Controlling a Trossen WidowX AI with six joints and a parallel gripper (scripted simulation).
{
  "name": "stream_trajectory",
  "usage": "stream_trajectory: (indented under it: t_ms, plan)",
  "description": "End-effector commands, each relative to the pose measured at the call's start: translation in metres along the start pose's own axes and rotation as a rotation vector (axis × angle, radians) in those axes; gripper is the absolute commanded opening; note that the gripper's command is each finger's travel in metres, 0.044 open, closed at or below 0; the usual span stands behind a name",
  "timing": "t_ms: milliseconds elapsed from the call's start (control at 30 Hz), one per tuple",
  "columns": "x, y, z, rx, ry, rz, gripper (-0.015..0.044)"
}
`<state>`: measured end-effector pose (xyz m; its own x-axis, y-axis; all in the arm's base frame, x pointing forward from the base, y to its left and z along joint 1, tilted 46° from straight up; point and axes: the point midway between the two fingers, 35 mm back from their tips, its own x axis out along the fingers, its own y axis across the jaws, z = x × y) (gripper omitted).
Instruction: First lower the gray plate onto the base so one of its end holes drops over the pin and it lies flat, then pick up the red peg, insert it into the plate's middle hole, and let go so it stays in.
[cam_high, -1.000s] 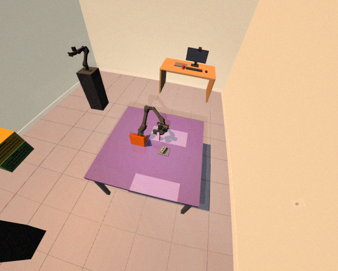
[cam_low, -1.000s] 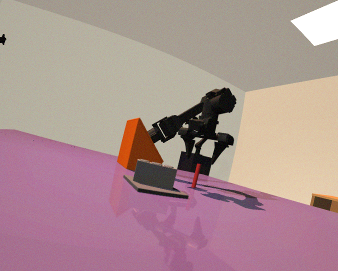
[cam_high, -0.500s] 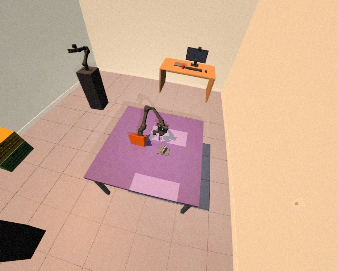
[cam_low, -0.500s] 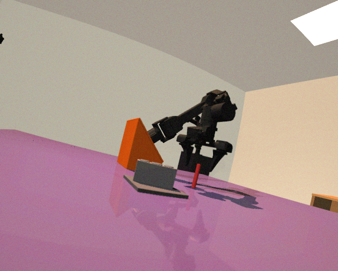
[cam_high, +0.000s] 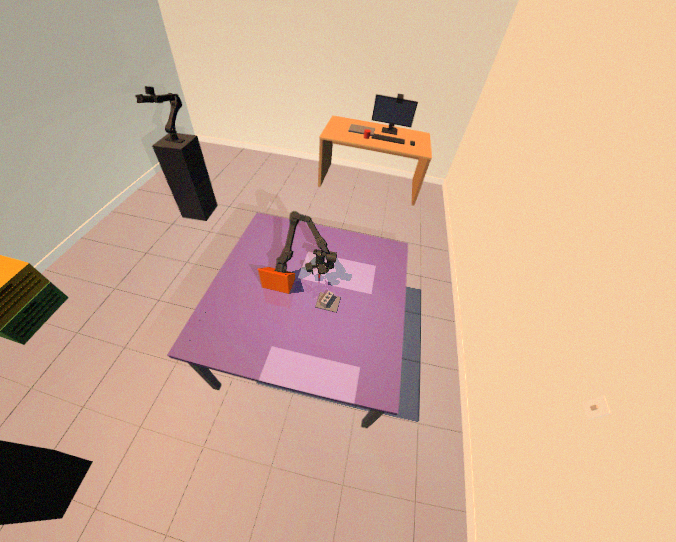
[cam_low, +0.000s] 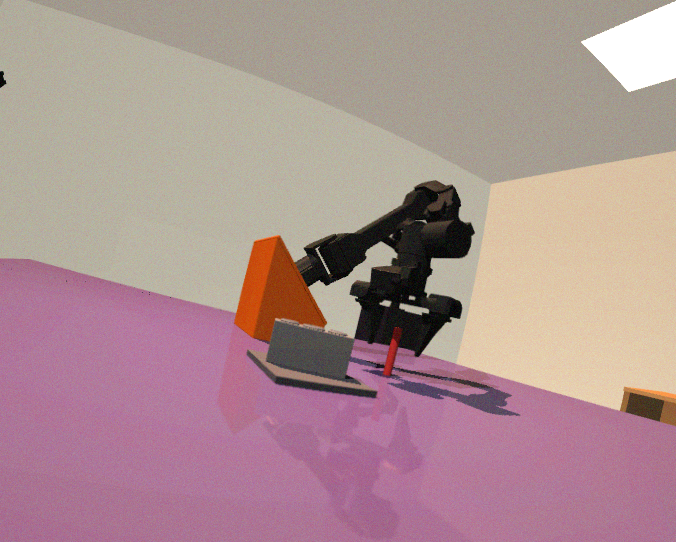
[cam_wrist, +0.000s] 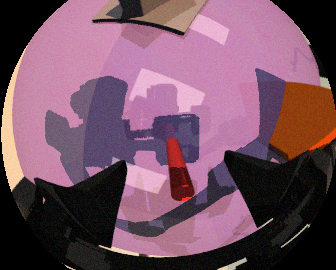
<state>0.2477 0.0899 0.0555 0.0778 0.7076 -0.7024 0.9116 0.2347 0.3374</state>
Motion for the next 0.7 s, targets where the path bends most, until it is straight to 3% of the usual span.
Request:
stream_trajectory:
  t_ms: [0, 400, 667]
  plan:
    - [0.0017, 0.0003, -0.0005, 0.002, 0.003, 0.003, 0.0361]
    - [0.0017, 0.0003, -0.0005, 0.002, 0.003, 0.003, 0.0046]
    - [0.0017, 0.0003, -0.0005, 0.002, 0.003, 0.003, 0.0000]
